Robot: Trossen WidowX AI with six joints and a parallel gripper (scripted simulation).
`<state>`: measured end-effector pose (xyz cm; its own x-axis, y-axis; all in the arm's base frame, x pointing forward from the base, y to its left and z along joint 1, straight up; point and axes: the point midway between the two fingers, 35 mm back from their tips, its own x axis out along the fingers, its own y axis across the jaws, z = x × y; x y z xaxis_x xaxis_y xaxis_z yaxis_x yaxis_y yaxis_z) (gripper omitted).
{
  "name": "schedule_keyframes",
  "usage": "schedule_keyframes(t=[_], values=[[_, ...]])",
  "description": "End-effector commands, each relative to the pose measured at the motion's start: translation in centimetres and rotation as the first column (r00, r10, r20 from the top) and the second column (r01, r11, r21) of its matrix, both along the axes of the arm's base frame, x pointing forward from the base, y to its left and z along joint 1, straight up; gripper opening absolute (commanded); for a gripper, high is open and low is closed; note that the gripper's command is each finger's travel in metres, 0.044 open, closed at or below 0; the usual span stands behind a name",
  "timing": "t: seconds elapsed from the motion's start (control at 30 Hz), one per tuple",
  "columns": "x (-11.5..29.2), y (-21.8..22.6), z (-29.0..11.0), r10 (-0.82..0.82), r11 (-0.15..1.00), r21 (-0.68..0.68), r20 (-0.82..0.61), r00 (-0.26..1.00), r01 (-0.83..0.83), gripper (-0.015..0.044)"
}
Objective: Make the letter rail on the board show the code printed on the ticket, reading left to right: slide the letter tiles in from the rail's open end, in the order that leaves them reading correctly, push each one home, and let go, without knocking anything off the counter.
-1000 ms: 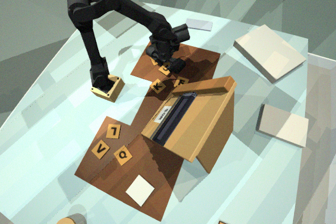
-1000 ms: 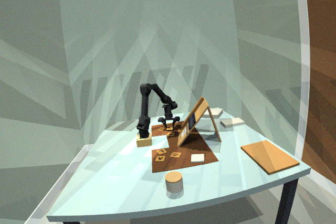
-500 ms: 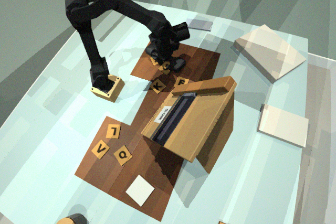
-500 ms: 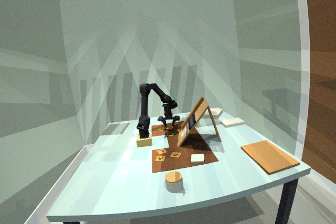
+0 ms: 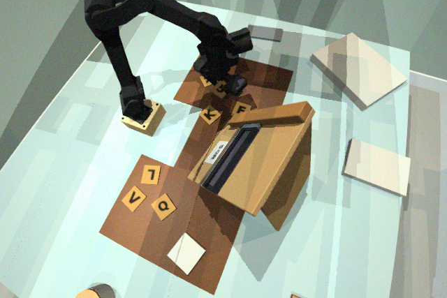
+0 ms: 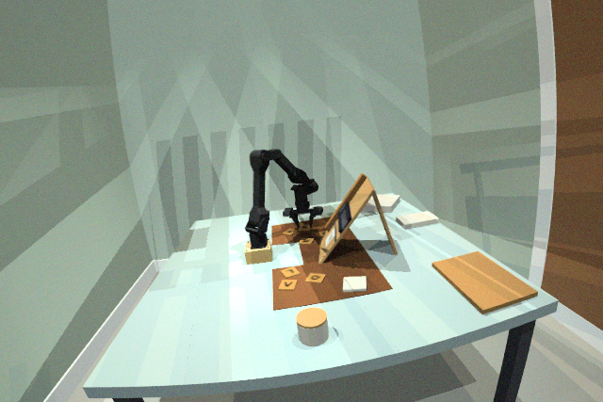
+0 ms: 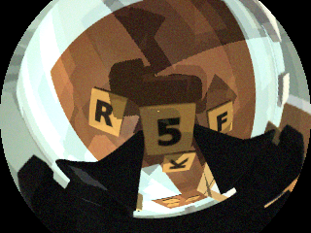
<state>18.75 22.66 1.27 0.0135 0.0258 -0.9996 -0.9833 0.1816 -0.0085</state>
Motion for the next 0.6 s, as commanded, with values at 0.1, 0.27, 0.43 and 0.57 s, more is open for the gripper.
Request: schedule_keyframes(t=[0.1,0.27,0.43,0.57], values=[[2.0,0.1,1.6,-0.08,0.992,0.097,0.03,0.996,0.076,0.0],[3.9,-0.1,3.3,-0.149,0.974,0.183,0.055,0.987,0.137,0.0],[5.7,-0.4,5.0,-0.217,0.945,0.268,0.08,0.973,0.189,0.0],[7.1,-0.9,6.5,-0.27,0.916,0.334,0.099,0.958,0.224,0.0]])
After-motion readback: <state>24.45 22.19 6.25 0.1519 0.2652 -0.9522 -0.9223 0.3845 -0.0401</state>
